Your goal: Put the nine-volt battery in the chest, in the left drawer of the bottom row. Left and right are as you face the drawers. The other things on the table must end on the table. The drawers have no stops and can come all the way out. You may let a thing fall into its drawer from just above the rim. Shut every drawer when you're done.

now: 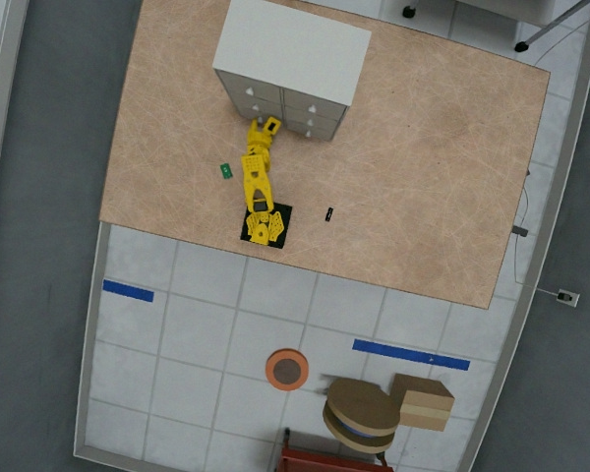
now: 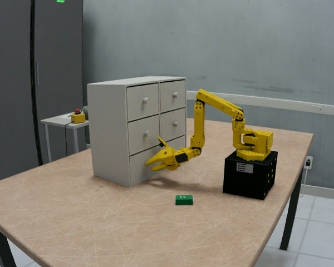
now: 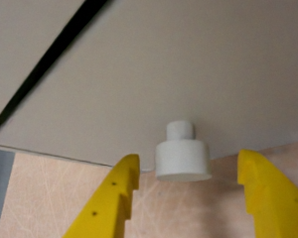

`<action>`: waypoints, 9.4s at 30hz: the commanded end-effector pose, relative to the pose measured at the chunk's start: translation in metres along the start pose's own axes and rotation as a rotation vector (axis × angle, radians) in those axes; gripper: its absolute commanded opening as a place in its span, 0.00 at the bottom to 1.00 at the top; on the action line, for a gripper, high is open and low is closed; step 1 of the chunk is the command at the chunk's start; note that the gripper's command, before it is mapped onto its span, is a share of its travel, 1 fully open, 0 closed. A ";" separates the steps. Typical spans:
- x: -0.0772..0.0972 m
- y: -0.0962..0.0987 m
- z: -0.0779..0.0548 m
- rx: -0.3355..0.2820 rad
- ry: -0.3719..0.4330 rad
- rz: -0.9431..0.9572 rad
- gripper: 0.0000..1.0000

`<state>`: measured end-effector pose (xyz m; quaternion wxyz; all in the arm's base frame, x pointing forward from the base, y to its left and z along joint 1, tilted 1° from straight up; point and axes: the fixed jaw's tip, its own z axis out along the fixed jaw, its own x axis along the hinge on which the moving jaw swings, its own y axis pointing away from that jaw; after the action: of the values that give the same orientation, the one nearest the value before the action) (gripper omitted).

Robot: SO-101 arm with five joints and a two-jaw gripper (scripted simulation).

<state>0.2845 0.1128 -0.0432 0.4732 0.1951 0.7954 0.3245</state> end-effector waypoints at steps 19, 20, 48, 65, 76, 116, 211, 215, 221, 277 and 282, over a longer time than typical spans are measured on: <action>-0.003 0.000 0.000 0.002 -0.007 0.014 0.21; -0.003 0.000 0.000 0.002 -0.007 0.014 0.21; -0.004 0.002 0.000 0.002 -0.007 0.014 0.21; -0.004 0.002 0.000 0.002 -0.007 0.014 0.21; -0.005 0.002 0.000 0.002 -0.007 0.014 0.21; -0.004 0.002 -0.001 0.002 -0.007 0.014 0.21; 0.004 -0.002 -0.009 -0.008 -0.001 0.005 0.00; 0.004 -0.002 -0.009 -0.008 -0.001 0.005 0.00; 0.005 -0.002 -0.011 -0.010 0.000 0.004 0.00; 0.015 -0.002 -0.027 -0.026 0.019 -0.005 0.00; 0.015 -0.002 -0.027 -0.026 0.019 -0.005 0.00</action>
<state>0.2586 0.1062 -0.0446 0.4743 0.1898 0.7949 0.3275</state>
